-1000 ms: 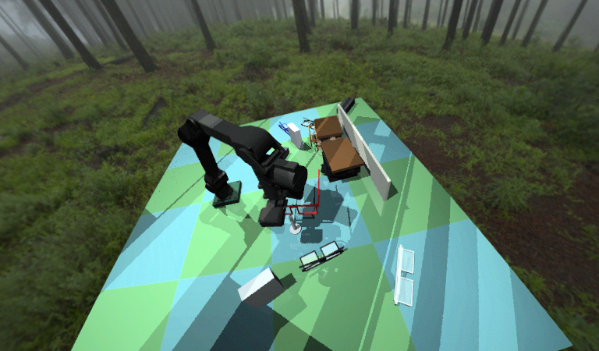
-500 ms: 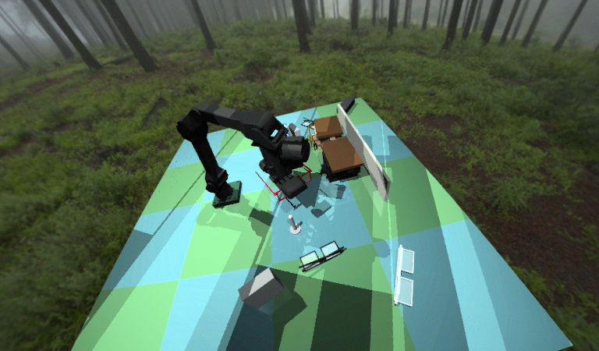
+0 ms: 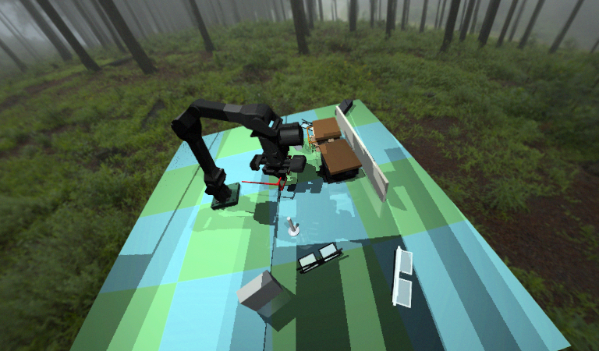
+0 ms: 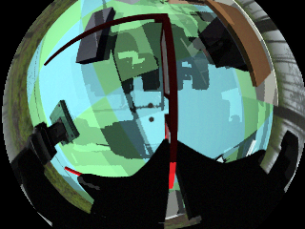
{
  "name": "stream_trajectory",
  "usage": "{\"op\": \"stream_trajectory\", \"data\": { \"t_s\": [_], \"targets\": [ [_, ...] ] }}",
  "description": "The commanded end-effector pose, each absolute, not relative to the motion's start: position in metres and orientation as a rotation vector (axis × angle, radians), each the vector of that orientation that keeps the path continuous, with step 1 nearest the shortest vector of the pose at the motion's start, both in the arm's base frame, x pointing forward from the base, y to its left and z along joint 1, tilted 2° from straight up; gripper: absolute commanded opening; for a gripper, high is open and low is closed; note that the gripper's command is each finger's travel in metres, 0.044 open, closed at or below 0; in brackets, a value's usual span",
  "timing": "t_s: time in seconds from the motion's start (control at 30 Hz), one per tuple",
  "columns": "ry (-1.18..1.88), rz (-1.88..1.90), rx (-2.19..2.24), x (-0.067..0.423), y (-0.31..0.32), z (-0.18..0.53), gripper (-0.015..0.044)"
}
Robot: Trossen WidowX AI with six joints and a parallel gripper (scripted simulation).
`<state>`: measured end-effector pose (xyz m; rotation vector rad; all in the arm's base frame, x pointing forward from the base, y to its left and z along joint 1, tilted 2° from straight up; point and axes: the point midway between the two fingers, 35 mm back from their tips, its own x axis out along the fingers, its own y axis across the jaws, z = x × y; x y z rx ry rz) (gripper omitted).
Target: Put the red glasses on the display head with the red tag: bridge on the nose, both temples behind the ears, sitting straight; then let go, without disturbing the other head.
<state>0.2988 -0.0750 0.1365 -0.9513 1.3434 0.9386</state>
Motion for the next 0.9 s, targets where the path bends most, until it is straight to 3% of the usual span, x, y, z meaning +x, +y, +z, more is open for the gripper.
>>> {"op": "stream_trajectory", "data": {
  "t_s": [0.0,0.87],
  "targets": [
    [1.319,1.006,-1.004,0.295,-0.068,0.133,0.0000],
    [1.318,1.006,-1.004,0.298,-0.069,0.113,0.0000]
  ]
}}
